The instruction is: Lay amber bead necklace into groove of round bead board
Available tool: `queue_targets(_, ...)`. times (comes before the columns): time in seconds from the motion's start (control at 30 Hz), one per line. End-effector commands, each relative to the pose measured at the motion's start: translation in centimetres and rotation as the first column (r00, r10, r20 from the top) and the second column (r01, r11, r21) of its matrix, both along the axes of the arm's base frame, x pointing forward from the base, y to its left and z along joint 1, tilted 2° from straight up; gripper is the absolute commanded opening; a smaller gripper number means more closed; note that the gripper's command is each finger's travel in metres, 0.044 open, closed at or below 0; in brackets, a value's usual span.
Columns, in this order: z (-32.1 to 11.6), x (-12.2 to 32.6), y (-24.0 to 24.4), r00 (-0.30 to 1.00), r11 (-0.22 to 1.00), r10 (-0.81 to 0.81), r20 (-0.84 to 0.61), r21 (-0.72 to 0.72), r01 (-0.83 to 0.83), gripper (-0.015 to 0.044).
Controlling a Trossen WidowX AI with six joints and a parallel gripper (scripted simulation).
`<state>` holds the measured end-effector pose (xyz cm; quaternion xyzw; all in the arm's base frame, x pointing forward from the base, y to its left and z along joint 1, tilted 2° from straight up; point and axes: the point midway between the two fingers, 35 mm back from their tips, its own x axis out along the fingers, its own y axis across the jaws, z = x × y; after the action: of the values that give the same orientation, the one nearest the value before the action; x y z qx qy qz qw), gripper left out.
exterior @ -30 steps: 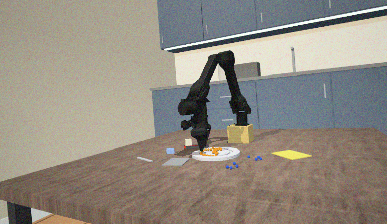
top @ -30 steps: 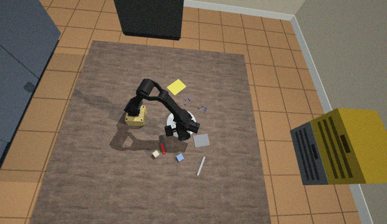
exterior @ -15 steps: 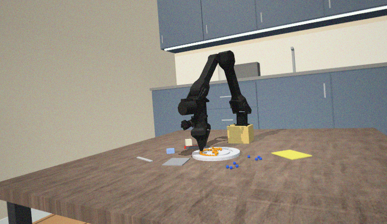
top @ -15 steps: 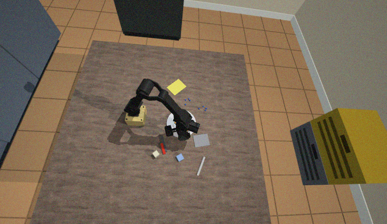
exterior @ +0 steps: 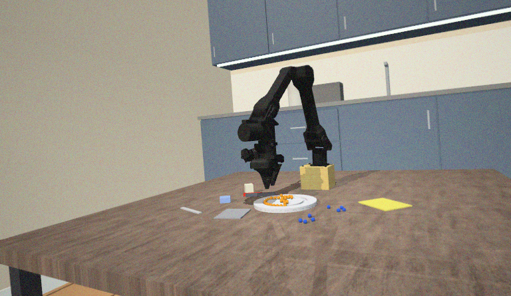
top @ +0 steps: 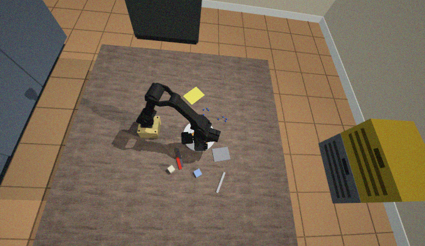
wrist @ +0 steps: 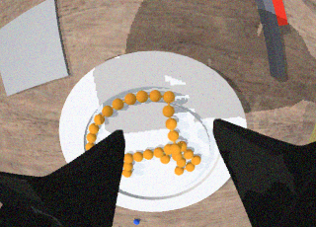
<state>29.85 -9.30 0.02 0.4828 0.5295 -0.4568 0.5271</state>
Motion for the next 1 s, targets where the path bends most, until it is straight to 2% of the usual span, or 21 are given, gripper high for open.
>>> queue_targets(0.0, -1.0, -0.2, 0.2, 1.000, 1.000, -0.009, -0.009, 0.004, 0.009, 0.0120)
queue_targets(0.97, -3.9, -0.2, 0.3, 1.000, 1.000, -0.009, -0.009, 0.004, 0.009, 0.0120)
